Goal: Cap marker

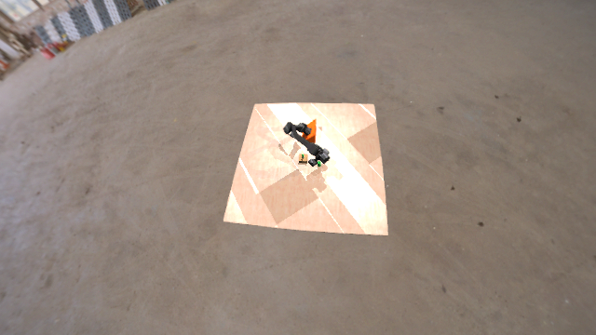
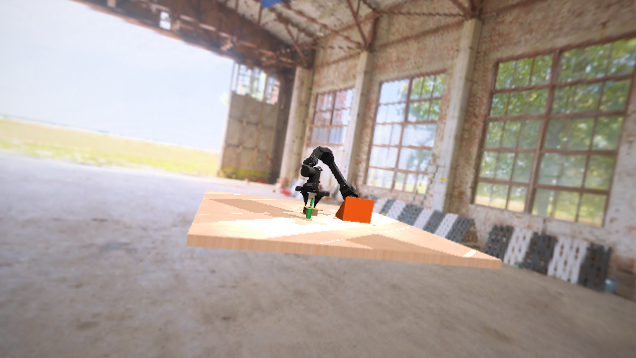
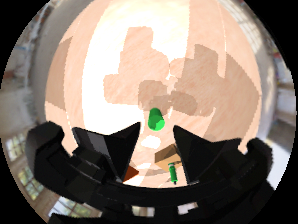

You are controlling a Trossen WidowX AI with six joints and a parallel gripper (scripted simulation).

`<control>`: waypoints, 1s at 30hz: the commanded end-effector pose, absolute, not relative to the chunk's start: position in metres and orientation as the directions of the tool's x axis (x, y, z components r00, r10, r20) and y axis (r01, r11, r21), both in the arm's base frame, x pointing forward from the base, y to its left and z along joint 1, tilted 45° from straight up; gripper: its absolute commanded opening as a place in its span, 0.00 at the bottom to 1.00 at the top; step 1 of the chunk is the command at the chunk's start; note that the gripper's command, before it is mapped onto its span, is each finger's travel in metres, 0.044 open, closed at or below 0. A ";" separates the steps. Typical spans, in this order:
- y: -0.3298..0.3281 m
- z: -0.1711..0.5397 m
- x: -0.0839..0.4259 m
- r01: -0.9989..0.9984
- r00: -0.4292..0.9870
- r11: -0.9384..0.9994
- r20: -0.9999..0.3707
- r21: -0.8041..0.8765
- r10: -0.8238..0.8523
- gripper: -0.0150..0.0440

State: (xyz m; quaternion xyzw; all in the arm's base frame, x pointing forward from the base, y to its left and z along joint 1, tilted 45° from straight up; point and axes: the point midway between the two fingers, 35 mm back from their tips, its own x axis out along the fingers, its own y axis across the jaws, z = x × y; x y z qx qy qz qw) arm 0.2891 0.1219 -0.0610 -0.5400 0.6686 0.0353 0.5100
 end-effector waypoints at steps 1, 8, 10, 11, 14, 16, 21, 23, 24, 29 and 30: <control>0.115 -0.069 0.289 -0.766 0.099 0.404 -0.713 -0.500 -0.694 0.67; 0.107 -0.077 0.290 -0.765 0.099 0.404 -0.713 -0.501 -0.694 0.67; 0.105 -0.079 0.290 -0.765 0.099 0.404 -0.713 -0.501 -0.694 0.67; 0.104 -0.080 0.291 -0.765 0.099 0.404 -0.713 -0.501 -0.695 0.67; 0.100 -0.084 0.291 -0.765 0.099 0.404 -0.712 -0.501 -0.695 0.67; 0.098 -0.086 0.291 -0.765 0.099 0.404 -0.712 -0.501 -0.695 0.67; 0.092 -0.091 0.292 -0.765 0.099 0.404 -0.712 -0.502 -0.695 0.67; 0.090 -0.093 0.292 -0.765 0.099 0.404 -0.711 -0.502 -0.696 0.67; 0.090 -0.094 0.292 -0.765 0.099 0.404 -0.711 -0.502 -0.696 0.67; 0.090 -0.094 0.292 -0.765 0.099 0.404 -0.711 -0.502 -0.696 0.58; 0.090 -0.094 0.292 -0.765 0.099 0.404 -0.711 -0.502 -0.696 0.54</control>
